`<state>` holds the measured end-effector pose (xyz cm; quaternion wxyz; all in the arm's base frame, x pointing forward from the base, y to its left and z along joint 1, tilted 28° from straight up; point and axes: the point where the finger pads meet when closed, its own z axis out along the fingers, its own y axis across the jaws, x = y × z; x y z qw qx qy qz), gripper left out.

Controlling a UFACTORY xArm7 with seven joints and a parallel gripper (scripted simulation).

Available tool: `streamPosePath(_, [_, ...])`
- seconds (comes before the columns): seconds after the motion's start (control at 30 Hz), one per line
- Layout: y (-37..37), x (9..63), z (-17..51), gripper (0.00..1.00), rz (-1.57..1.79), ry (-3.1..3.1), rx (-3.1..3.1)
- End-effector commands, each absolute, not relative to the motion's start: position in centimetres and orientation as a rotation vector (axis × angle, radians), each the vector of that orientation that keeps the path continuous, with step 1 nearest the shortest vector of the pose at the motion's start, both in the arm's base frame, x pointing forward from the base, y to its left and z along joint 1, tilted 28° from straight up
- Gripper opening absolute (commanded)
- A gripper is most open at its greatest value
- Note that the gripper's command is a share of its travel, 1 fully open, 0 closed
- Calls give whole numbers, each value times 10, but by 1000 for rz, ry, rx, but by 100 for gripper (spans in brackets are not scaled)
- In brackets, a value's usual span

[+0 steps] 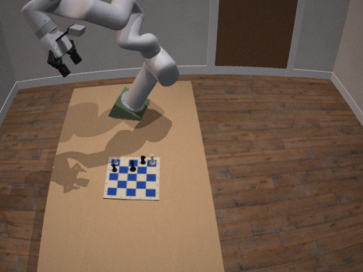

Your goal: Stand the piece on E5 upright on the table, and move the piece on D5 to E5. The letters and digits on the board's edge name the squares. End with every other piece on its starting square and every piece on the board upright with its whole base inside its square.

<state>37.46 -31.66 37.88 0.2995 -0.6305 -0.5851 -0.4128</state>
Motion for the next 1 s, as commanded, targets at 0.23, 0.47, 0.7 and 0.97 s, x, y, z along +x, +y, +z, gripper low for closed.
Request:
streamPosePath(0.23, [-316, 380, 359, 100, -1112, -1542, -1621])
streamPosePath(0.47, [-311, 392, 318, 100, -1148, -1512, -1514])
streamPosePath(0.7, [-311, 392, 318, 100, -1148, -1512, -1514])
streamPosePath(0.97, [-301, 401, 278, 100, -1180, -1477, -1414])
